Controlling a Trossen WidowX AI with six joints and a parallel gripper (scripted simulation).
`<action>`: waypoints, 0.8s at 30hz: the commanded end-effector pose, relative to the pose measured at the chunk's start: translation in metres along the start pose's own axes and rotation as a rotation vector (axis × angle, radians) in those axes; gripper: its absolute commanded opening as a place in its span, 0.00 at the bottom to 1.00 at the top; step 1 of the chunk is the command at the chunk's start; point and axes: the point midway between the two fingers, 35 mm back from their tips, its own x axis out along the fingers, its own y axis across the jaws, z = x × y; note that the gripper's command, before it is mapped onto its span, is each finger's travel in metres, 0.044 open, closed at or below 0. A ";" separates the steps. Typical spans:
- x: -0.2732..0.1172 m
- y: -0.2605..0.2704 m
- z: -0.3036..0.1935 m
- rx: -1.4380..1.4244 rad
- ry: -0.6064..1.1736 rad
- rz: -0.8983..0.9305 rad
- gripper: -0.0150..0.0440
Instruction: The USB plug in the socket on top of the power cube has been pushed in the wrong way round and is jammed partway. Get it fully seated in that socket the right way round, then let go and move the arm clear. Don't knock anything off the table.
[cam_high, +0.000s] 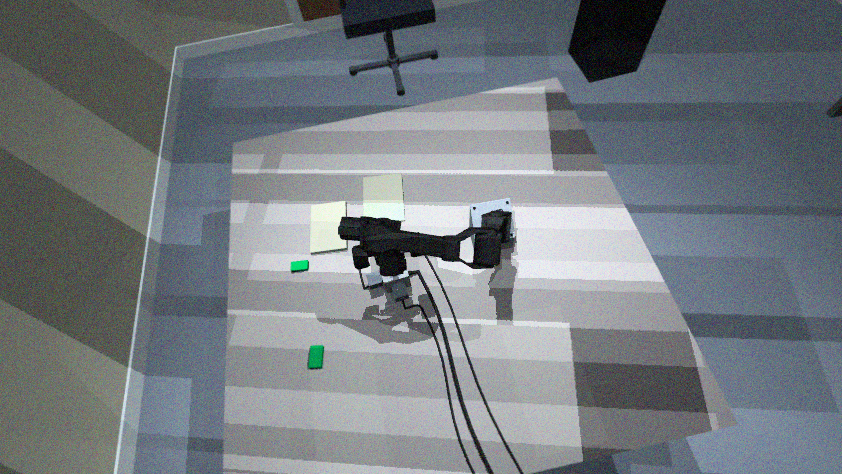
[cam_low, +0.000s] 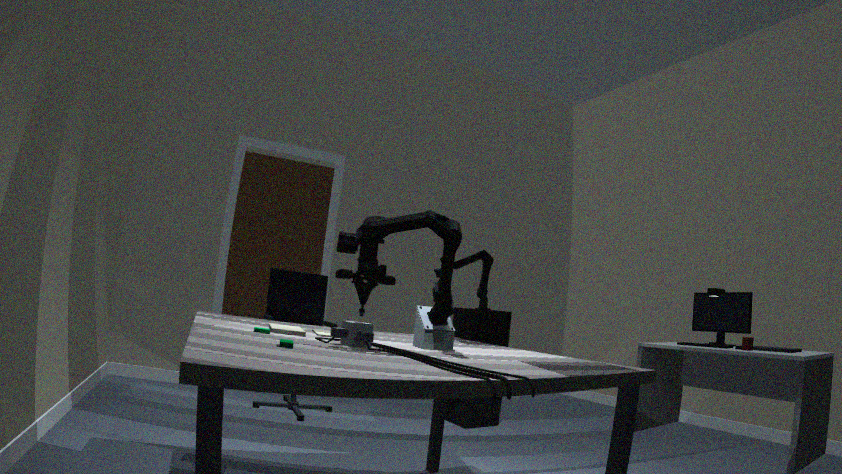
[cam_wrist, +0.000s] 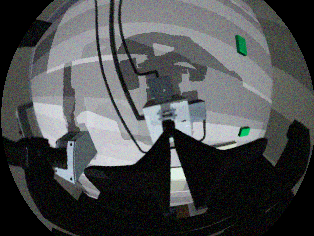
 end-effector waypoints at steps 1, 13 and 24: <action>0.001 0.001 0.000 -0.025 0.000 0.002 0.25; 0.000 0.000 0.000 -0.023 0.000 0.000 0.25; 0.002 0.000 0.000 -0.030 0.000 0.000 0.25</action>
